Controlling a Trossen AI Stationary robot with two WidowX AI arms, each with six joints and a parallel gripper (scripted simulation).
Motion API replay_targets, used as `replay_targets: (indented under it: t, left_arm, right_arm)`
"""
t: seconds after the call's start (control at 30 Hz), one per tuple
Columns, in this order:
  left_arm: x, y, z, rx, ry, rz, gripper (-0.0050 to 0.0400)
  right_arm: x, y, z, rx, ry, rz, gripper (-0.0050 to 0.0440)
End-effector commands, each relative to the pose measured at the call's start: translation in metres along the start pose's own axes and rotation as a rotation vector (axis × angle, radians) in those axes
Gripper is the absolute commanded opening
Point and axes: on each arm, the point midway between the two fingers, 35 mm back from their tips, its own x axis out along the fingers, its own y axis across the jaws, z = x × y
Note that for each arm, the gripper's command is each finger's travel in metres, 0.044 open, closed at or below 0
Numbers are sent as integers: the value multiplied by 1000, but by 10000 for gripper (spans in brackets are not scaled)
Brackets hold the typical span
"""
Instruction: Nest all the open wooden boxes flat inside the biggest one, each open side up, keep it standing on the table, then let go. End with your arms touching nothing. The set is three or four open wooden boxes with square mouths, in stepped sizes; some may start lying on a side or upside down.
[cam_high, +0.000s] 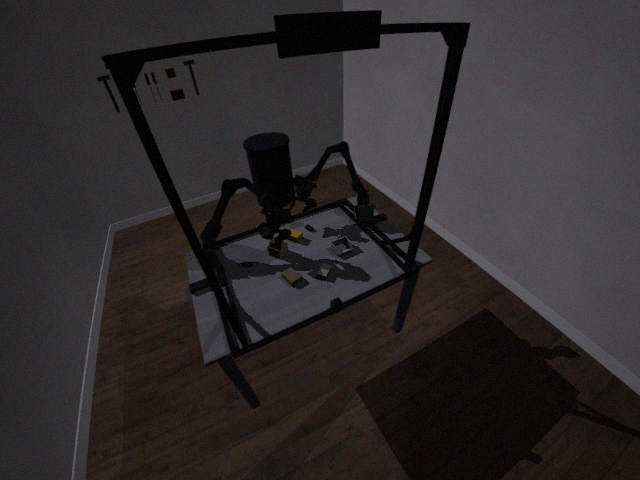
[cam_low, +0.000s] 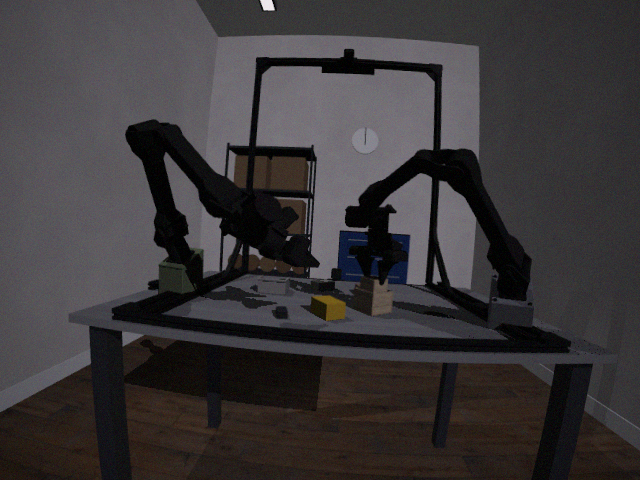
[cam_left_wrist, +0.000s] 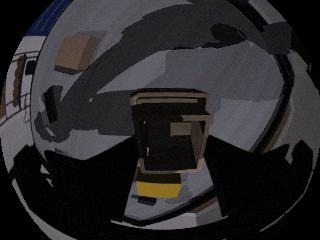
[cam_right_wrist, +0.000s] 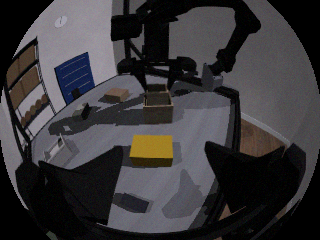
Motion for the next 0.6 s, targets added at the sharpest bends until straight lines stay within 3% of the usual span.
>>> replay_targets:
  t: [0.0, 0.57]
  left_arm:
    - [2, 1, -1, 3, 4, -2, 0]
    - [6, -1, -1, 3, 4, -2, 0]
  right_arm:
    - [0, 0, 0, -4, -3, 0, 400]
    - [0, 0, 0, -4, -3, 0, 400]
